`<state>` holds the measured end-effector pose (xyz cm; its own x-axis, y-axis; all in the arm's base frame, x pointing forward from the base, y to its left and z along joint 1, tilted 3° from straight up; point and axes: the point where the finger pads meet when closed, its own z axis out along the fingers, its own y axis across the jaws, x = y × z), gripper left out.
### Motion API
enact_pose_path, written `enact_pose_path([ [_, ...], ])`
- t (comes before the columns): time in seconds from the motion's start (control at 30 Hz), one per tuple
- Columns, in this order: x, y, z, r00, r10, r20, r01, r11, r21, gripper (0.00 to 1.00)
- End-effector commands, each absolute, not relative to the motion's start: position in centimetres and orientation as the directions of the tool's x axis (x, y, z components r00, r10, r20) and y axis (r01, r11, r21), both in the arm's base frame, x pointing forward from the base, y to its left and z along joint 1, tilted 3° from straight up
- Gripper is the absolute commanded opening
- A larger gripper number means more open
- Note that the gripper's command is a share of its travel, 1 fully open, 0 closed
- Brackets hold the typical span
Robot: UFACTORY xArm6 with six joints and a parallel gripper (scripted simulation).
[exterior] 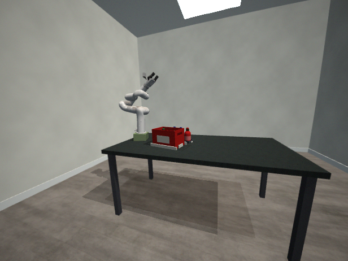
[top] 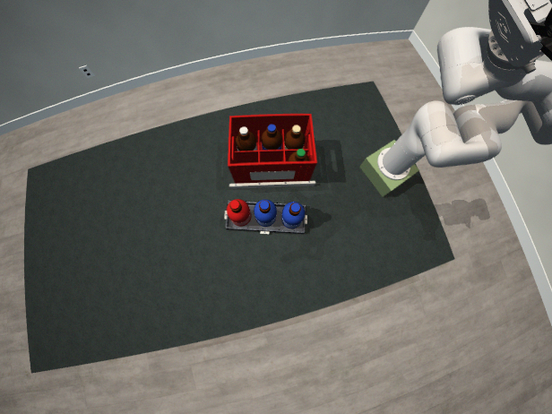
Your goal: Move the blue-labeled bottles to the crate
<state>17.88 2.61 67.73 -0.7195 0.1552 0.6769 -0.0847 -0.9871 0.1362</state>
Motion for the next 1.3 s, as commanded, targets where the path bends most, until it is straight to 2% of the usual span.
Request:
enact_pose_path([
  [0.0, 19.7, 1.6, 68.1, -0.683, 0.147, 0.716, -0.093, -0.989, 0.115, 1.00],
  [0.13, 23.5, -0.8, 67.3, -0.586, 0.119, 0.802, -0.120, -0.991, 0.059, 1.00],
  [0.23, 23.5, -0.8, 67.3, -0.586, 0.119, 0.802, -0.120, -0.991, 0.059, 1.00],
  [0.27, 25.7, -2.2, 66.6, -0.526, 0.097, 0.845, -0.139, -0.990, 0.026, 1.00],
  [0.57, 27.9, -3.9, 65.6, -0.458, 0.069, 0.886, -0.163, -0.987, -0.008, 1.00],
  [0.6, 30.1, -5.6, 64.4, -0.384, 0.034, 0.923, -0.191, -0.981, -0.043, 1.00],
  [0.77, 30.1, -5.6, 64.4, -0.384, 0.034, 0.923, -0.191, -0.981, -0.043, 1.00],
  [0.8, 32.4, -7.5, 62.8, -0.303, -0.008, 0.953, -0.223, -0.972, -0.079, 1.00],
  [0.97, 32.4, -7.5, 62.8, -0.303, -0.008, 0.953, -0.223, -0.972, -0.079, 1.00],
  [1.0, 34.5, -9.4, 60.9, -0.218, -0.056, 0.974, -0.260, -0.959, -0.113, 1.00],
  [1.2, 34.5, -9.4, 60.9, -0.218, -0.056, 0.974, -0.260, -0.959, -0.113, 1.00],
  [1.23, 36.6, -11.3, 58.7, -0.131, -0.111, 0.985, -0.301, -0.942, -0.146, 1.00],
  [1.27, 36.6, -11.3, 58.7, -0.131, -0.111, 0.985, -0.301, -0.942, -0.146, 1.00],
])
